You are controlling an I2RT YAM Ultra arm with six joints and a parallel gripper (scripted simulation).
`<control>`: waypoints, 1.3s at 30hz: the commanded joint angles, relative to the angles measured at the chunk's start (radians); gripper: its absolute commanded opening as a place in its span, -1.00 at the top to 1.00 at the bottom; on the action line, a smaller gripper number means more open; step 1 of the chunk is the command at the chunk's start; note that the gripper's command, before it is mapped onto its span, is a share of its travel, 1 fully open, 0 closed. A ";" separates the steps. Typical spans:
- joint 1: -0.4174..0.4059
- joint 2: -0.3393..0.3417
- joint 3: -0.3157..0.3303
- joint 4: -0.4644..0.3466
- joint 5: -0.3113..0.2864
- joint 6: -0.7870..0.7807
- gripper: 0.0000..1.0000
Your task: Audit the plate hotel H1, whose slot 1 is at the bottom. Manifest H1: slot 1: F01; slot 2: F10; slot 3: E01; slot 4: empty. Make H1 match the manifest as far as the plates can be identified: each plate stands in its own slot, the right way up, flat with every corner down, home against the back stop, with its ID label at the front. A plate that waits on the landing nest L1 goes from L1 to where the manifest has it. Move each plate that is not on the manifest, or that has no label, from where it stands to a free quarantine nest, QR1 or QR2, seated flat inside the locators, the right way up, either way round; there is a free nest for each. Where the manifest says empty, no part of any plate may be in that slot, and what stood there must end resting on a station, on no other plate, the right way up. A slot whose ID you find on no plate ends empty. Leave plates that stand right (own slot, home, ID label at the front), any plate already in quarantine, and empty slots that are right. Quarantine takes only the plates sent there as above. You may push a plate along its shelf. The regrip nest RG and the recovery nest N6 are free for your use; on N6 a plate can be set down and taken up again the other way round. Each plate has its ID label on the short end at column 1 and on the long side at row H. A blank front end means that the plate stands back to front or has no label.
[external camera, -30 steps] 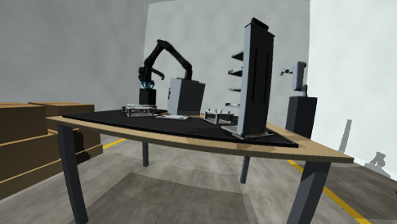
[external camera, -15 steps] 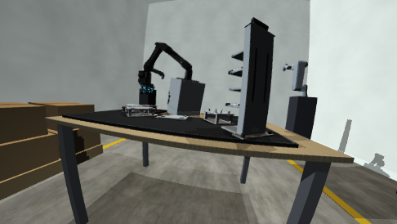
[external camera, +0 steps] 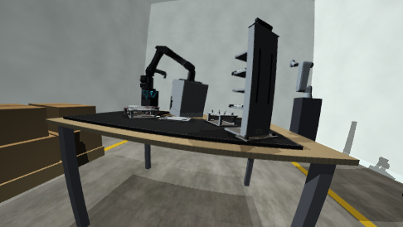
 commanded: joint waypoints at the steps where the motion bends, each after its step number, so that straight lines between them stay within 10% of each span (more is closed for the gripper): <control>1: 0.001 -0.001 0.012 0.029 -0.001 0.006 -0.72; 39: 0.003 0.007 0.000 0.049 -0.001 0.008 -0.72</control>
